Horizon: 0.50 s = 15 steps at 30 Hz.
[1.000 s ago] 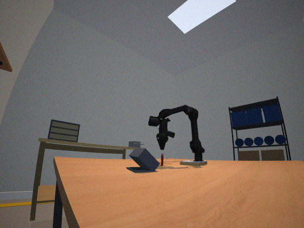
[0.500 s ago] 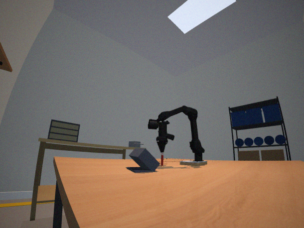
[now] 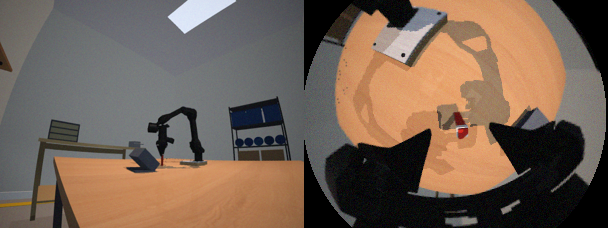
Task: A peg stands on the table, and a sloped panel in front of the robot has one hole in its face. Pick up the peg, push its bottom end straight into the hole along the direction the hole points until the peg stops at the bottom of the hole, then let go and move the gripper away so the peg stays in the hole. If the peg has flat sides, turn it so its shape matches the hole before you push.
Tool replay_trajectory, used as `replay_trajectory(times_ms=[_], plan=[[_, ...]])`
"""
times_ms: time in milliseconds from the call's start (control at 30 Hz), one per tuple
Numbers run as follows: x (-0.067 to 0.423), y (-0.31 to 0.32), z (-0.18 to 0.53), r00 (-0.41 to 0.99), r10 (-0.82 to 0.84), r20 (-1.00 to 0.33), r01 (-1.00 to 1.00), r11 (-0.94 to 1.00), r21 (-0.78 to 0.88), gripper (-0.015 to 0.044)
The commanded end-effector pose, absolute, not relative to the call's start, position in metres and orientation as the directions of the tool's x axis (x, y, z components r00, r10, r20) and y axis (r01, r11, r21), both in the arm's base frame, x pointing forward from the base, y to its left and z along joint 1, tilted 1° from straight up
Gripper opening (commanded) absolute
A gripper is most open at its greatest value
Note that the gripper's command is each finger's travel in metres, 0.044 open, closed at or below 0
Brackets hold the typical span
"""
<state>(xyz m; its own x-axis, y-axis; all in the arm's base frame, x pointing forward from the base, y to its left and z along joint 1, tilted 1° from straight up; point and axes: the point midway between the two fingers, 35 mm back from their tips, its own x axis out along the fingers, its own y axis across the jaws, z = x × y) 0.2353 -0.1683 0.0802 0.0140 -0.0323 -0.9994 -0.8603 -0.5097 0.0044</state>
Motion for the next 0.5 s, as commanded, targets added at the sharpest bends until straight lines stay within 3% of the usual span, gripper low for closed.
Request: replay_trajectory(times_ms=[0,467], plan=[[0.235,-0.168,0.072,0.016,-0.029,-0.999,-0.859,-0.513,0.001,0.044],[0.234,-0.168,0.054,0.016,-0.029,-0.999,-0.859,-0.513,0.001,0.044]])
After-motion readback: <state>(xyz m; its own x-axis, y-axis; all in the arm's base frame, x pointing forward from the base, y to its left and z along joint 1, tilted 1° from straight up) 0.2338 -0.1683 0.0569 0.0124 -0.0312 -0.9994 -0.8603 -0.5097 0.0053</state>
